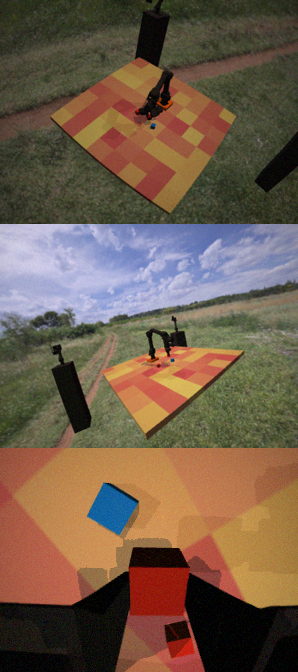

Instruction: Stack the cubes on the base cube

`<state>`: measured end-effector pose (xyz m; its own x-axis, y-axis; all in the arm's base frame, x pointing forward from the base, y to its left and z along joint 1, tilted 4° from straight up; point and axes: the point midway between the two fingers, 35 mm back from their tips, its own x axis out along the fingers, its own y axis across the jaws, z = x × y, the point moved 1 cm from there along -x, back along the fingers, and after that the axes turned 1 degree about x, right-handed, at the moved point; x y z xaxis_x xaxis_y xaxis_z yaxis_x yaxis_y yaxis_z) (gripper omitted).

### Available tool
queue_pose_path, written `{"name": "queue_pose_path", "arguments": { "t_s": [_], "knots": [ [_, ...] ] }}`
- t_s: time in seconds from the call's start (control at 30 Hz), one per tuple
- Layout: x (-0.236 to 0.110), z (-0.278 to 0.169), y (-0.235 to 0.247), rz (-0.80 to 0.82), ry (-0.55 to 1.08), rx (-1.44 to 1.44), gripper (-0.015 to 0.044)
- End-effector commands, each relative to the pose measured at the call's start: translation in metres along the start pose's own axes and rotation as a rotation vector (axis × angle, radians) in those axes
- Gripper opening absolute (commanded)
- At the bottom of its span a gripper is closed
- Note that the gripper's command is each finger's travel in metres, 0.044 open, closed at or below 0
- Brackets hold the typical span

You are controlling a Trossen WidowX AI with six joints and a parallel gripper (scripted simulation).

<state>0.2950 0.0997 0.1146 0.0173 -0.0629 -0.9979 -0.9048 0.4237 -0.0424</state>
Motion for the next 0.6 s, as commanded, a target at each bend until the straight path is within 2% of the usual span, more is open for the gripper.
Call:
{"name": "queue_pose_path", "arguments": {
  "t_s": [0.0,0.27,0.57],
  "knots": [
    [0.007,0.004,0.011,0.009,0.003,-0.060,0.0105],
    [0.018,0.015,0.031,0.011,0.001,-0.188,0.0105],
    [0.019,0.016,0.033,0.011,0.001,-0.199,0.0105]
  ]
}}
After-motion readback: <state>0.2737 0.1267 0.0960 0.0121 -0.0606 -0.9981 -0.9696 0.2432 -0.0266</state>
